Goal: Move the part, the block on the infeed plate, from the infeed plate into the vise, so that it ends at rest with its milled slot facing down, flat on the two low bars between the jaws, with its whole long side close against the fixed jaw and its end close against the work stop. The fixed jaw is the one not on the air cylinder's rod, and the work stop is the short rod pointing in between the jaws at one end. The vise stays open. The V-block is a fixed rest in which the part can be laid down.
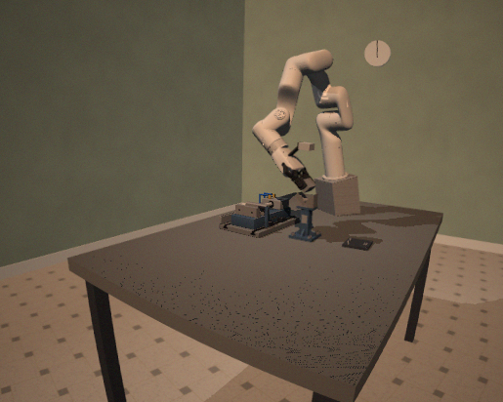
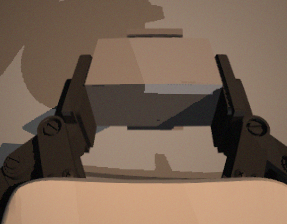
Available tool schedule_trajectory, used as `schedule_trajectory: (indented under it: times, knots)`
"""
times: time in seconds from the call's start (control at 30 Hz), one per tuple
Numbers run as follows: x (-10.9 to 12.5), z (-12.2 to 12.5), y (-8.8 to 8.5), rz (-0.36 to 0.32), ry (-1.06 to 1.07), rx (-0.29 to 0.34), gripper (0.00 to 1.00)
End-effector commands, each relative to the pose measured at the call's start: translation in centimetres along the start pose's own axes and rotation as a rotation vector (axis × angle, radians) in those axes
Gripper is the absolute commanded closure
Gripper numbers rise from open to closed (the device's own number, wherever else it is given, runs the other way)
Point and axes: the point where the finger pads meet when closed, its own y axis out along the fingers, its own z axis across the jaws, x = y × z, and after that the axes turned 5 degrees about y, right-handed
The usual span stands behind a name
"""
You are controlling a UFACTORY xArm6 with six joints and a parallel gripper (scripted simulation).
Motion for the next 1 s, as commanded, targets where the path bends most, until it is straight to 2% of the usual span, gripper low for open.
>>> schedule_trajectory:
  times: [0.0,0.97]
  knots:
    - [0.2,0.1,0.1,0.0,-0.002,0.002,1.0]
    - [1.7,0.3,1.7,0.0,-0.002,0.002,1.0]
